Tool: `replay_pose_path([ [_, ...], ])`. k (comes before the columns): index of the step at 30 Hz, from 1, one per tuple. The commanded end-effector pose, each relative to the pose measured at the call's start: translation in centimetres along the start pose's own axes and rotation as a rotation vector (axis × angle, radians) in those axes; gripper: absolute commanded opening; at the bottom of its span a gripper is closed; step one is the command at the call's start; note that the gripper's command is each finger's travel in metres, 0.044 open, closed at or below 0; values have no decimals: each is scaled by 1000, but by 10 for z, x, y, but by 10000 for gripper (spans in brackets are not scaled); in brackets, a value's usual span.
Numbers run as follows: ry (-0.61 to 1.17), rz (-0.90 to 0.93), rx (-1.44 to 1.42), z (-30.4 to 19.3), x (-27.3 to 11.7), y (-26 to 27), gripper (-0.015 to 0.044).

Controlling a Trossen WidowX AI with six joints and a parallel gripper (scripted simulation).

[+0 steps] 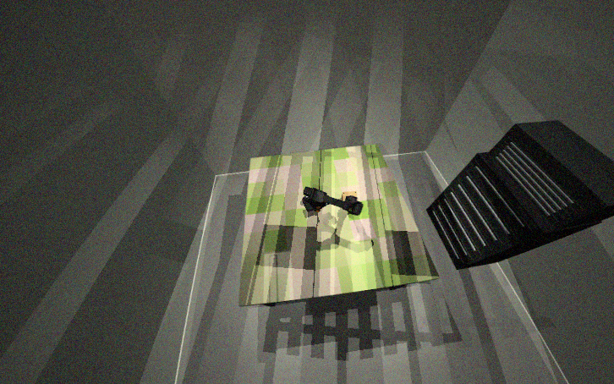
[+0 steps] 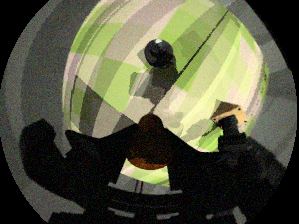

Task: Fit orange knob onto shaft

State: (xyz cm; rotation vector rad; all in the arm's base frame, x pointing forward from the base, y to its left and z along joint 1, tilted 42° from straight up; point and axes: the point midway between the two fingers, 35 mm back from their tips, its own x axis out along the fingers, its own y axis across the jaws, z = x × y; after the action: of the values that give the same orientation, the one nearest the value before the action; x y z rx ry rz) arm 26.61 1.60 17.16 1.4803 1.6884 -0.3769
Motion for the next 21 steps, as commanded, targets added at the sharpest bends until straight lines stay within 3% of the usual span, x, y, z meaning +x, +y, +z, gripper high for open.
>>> replay_pose_path([
  [1, -3, -16, 5, 3, 17, 1, 0],
  [21, 23, -53, -9, 5, 110, 2, 0],
])
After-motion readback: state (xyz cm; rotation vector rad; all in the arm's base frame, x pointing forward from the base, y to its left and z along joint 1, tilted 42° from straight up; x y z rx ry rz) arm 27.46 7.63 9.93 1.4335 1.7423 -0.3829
